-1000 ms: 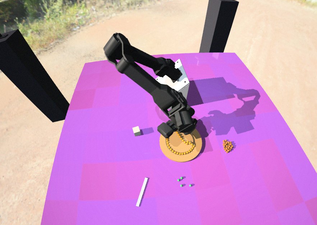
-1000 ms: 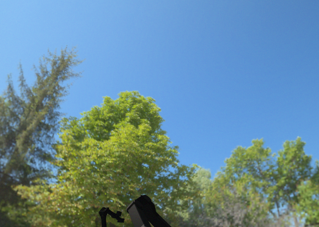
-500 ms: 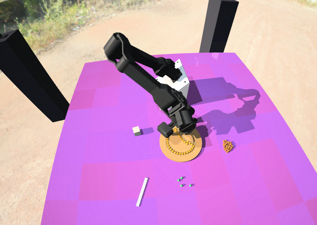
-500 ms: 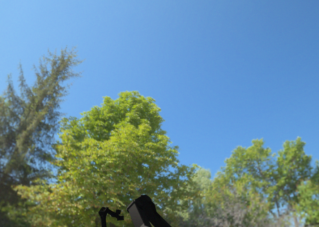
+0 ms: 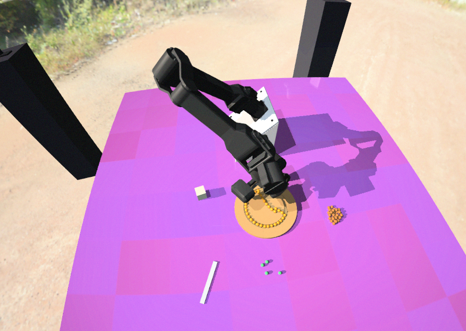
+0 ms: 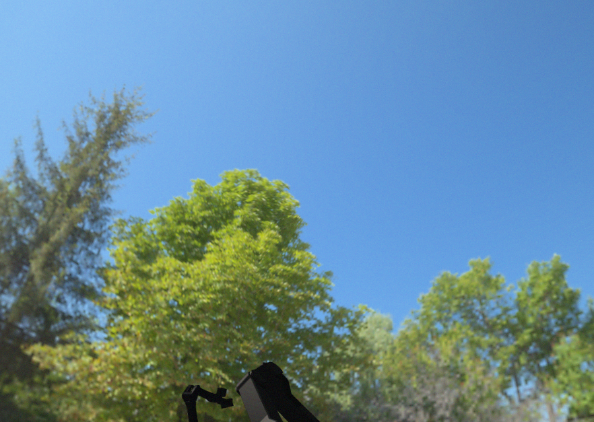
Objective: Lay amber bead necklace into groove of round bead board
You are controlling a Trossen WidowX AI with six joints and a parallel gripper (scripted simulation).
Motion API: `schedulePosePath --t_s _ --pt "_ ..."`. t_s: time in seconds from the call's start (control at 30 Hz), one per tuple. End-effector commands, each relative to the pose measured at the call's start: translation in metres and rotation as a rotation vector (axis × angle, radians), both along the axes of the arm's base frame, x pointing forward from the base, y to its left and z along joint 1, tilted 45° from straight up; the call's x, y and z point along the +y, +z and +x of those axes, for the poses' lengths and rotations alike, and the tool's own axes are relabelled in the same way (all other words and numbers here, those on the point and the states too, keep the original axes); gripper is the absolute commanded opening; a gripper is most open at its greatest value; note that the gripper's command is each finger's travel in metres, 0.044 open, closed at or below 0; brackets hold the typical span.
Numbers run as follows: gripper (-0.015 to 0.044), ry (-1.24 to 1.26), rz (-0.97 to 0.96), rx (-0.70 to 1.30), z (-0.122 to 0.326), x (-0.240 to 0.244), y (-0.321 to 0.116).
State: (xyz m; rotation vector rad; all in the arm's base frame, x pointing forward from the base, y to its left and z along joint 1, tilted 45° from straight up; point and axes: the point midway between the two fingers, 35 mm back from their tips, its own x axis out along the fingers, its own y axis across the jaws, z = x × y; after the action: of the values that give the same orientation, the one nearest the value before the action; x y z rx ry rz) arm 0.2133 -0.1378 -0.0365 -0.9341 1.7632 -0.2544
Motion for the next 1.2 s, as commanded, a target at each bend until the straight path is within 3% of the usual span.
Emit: schedulePosePath --t_s 0.0,0.03,0.43,1.17 --pt "0.0440 -0.003 0.005 -0.001 0.000 0.001 0.000" --pt "0.0440 -0.003 0.005 -0.001 0.000 0.001 0.000" --pt "0.0125 0.089 0.024 0.083 0.077 0.034 -0.010" --pt "0.0120 0.114 0.024 0.097 0.092 0.031 -0.027"
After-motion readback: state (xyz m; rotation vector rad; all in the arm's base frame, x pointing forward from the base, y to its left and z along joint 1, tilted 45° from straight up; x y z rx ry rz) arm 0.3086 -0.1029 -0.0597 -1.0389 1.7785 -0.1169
